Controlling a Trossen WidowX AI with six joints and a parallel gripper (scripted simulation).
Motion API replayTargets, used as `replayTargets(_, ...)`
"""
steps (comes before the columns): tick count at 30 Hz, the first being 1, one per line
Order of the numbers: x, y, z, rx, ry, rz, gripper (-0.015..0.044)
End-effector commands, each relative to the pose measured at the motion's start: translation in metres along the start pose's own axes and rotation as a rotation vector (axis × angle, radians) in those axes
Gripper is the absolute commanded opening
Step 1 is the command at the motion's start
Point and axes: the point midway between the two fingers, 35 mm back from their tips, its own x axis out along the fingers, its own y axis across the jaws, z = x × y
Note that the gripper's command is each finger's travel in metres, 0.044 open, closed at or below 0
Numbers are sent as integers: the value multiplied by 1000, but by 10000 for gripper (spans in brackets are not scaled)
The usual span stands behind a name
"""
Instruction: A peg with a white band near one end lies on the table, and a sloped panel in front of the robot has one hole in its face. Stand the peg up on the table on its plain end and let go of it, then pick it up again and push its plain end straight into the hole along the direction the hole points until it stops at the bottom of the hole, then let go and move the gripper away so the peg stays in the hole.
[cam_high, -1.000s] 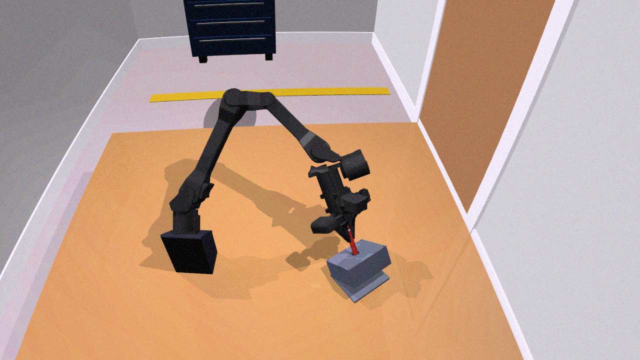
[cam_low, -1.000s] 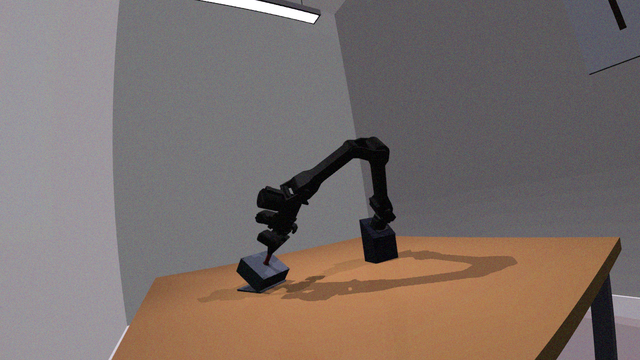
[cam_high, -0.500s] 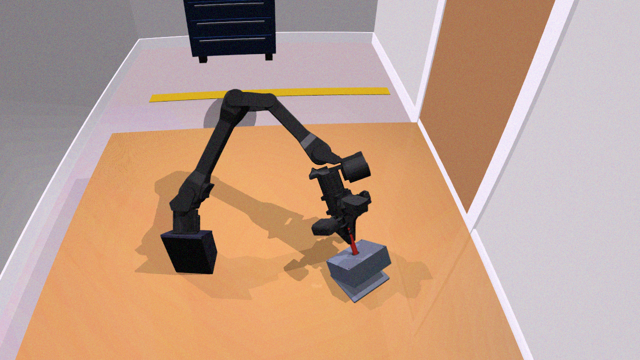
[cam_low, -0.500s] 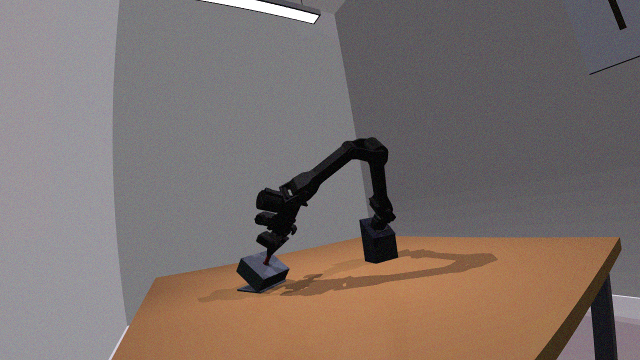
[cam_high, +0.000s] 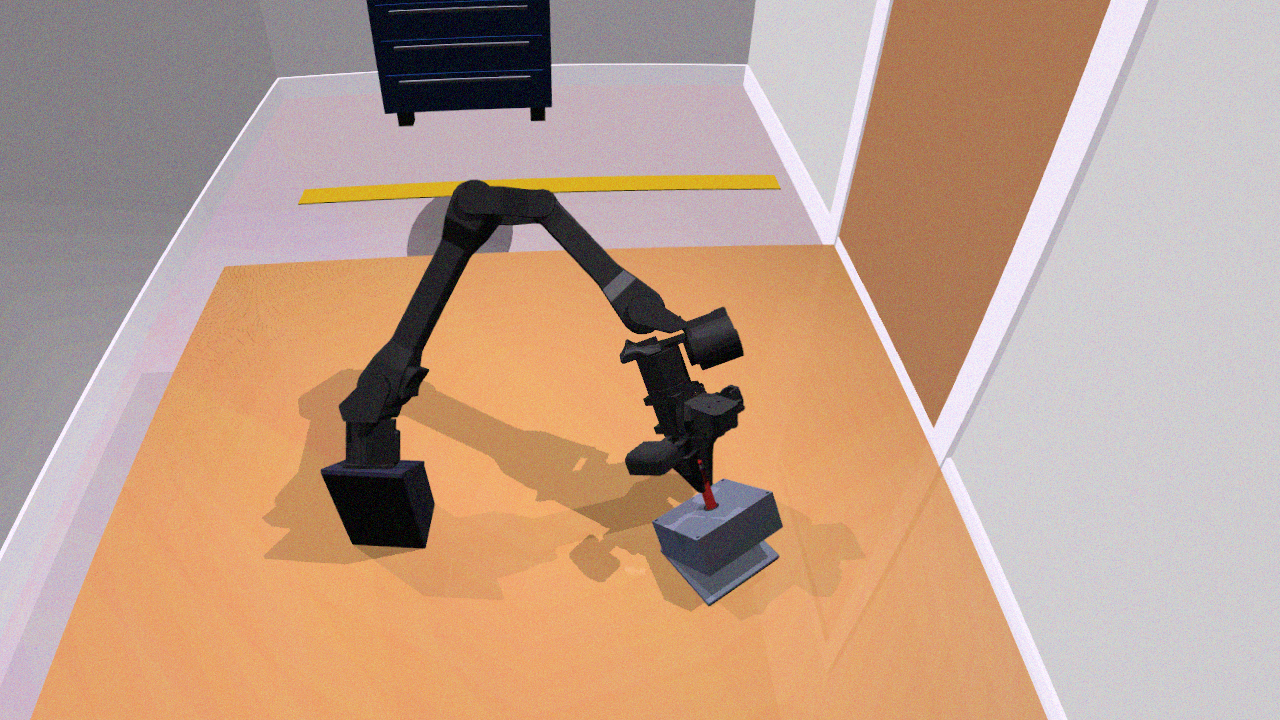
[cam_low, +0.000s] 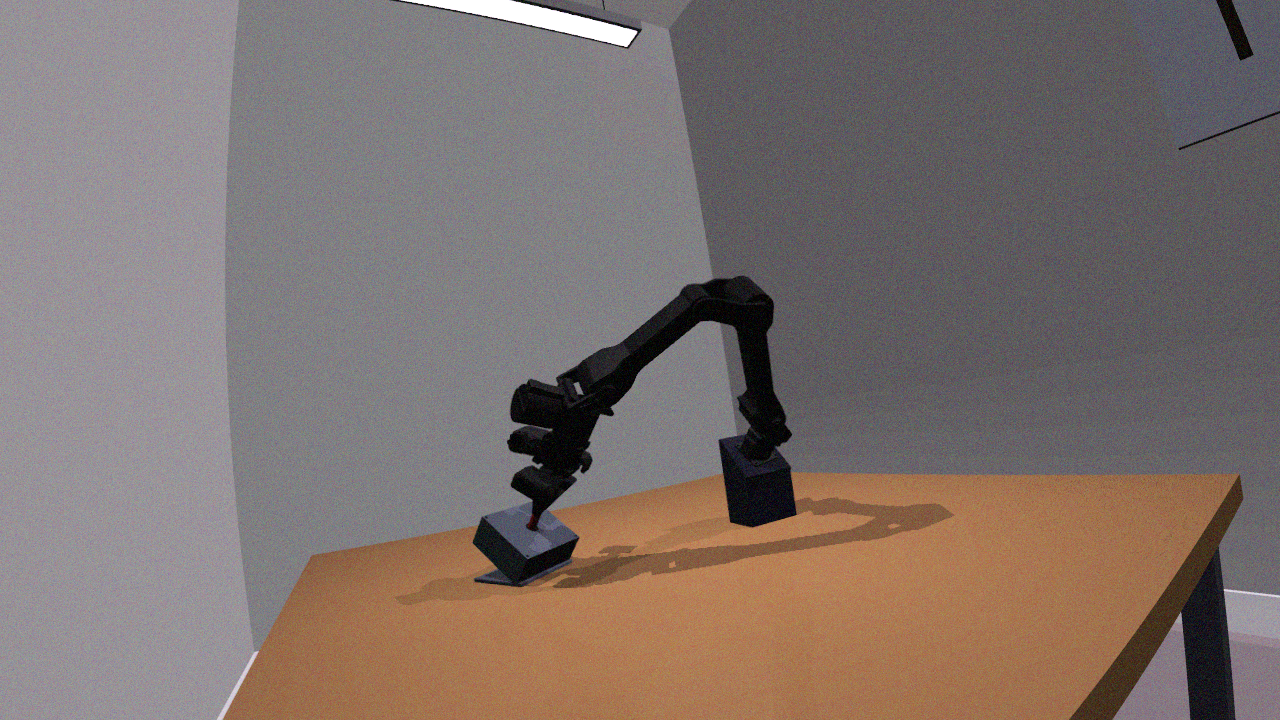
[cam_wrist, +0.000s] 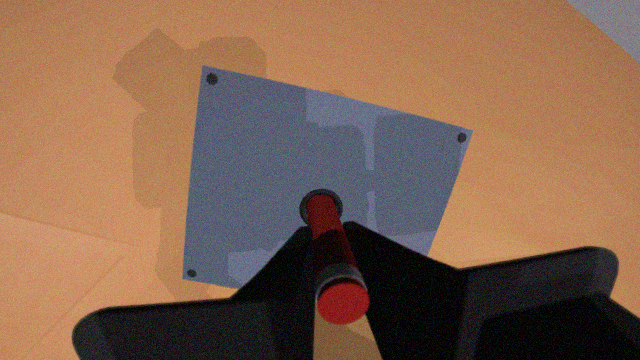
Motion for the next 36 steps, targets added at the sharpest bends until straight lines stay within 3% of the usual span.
replayTargets(1,4,-1,0,5,0,-4,0)
replayTargets(36,13,0,-1,-1,0,1,0)
